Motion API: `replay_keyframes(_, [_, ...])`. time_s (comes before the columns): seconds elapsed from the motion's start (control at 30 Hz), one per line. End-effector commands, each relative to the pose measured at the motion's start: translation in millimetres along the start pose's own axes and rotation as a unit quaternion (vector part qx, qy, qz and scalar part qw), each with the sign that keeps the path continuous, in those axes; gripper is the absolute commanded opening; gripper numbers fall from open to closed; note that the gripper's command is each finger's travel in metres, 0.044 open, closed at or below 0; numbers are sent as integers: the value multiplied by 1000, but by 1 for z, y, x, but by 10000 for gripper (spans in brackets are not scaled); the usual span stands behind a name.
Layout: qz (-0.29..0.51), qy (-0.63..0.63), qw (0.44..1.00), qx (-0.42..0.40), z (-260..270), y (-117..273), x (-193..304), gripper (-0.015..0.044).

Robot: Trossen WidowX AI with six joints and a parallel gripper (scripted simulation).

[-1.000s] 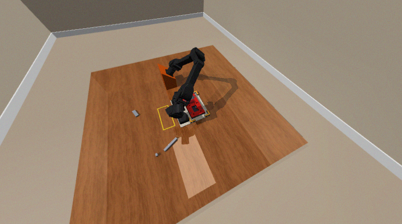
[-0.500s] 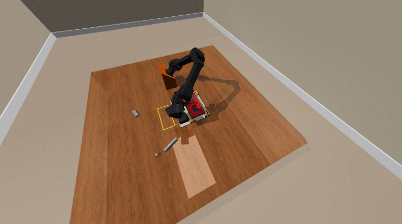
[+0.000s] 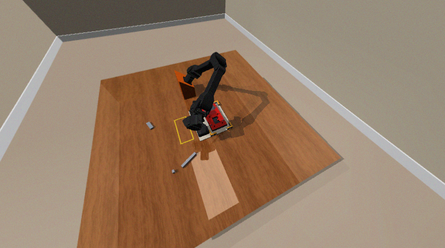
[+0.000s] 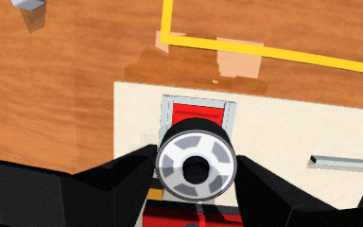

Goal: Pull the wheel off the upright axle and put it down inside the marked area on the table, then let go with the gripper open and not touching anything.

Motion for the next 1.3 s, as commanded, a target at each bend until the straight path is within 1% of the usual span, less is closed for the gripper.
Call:
replay_keyframes(0.0, [-1,2,1000,-3,1,4,1,0])
replay_keyframes(1.27, [0,1,1000,-2,1,17,0,0])
Point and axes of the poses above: the point midway between the two fingers, 35 mm back from their tips, its own y axis back along the fingers, its own z axis across the jaws, x = y × z, the point moved 3 cm from there along y, back along the fingers, and after that the axes turned 14 degrees about -y, right-handed, at the moved point
